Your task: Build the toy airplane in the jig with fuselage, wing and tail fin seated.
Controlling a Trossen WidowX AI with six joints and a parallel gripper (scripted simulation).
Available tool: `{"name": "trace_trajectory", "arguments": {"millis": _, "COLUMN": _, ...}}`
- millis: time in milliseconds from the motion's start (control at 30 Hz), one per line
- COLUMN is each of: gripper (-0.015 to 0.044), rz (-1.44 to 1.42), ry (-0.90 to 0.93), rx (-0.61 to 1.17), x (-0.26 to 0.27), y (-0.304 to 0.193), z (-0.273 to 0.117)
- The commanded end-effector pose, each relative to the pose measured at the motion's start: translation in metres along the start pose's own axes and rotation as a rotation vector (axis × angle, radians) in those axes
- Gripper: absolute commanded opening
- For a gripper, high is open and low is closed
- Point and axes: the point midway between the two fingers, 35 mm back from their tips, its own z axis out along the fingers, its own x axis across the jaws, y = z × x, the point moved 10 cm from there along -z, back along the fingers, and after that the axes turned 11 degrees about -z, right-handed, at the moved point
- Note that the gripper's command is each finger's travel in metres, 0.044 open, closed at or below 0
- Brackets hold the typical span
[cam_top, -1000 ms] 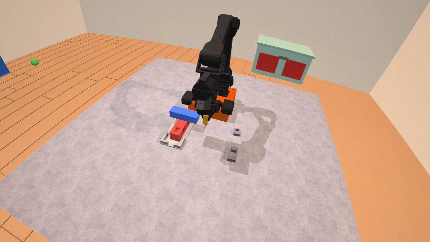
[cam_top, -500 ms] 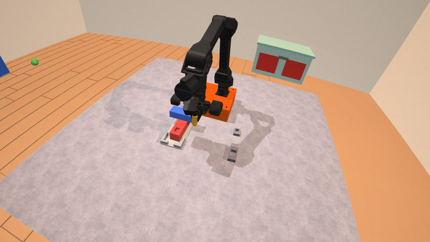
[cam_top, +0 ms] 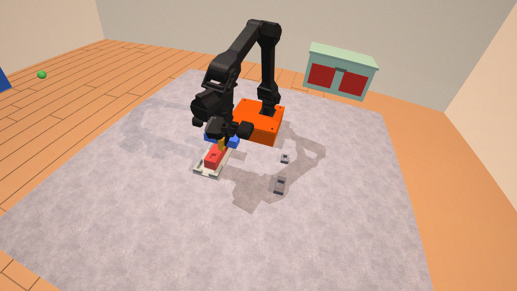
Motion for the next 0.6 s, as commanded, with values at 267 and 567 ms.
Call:
{"name": "trace_trajectory", "arguments": {"millis": 267, "gripper": 0.0, "rz": -0.01, "ry": -0.006, "rx": 0.0, "x": -0.036, "y": -0.005, "z": 0.008}}
{"name": "trace_trajectory", "arguments": {"millis": 567, "gripper": 0.0065, "rz": -0.01, "ry": -0.006, "rx": 0.0, "x": -0.036, "y": -0.005, "z": 0.008}}
